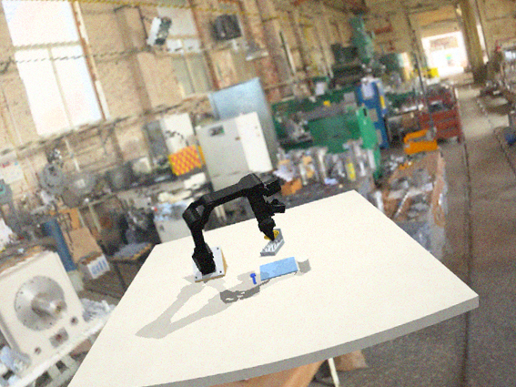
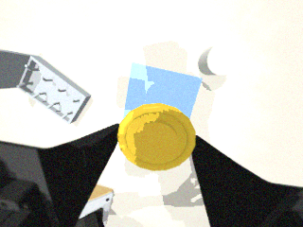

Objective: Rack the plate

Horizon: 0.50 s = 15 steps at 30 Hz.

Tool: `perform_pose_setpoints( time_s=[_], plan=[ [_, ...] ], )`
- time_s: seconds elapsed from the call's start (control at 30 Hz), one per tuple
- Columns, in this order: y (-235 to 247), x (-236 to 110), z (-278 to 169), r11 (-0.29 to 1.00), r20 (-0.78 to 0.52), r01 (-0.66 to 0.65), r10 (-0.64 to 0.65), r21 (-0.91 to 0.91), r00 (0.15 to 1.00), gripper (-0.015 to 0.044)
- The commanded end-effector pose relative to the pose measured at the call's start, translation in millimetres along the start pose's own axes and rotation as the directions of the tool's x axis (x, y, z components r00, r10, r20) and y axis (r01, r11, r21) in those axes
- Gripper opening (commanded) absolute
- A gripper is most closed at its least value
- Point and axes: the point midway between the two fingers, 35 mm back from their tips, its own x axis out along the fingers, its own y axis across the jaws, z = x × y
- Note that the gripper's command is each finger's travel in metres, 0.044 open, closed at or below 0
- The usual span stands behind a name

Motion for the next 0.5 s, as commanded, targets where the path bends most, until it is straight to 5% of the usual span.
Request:
perform_pose_setpoints(
  time_s=[0.0,0.47],
  plan=[
    [0.8,-14.7,1.5,1.0,0.009,-0.008,0.008,0.001,1.0,0.0],
    [39.1,-39.8,-3.1,0.99,0.0,-0.027,0.028,0.138,1.0,0.0]
  ],
)
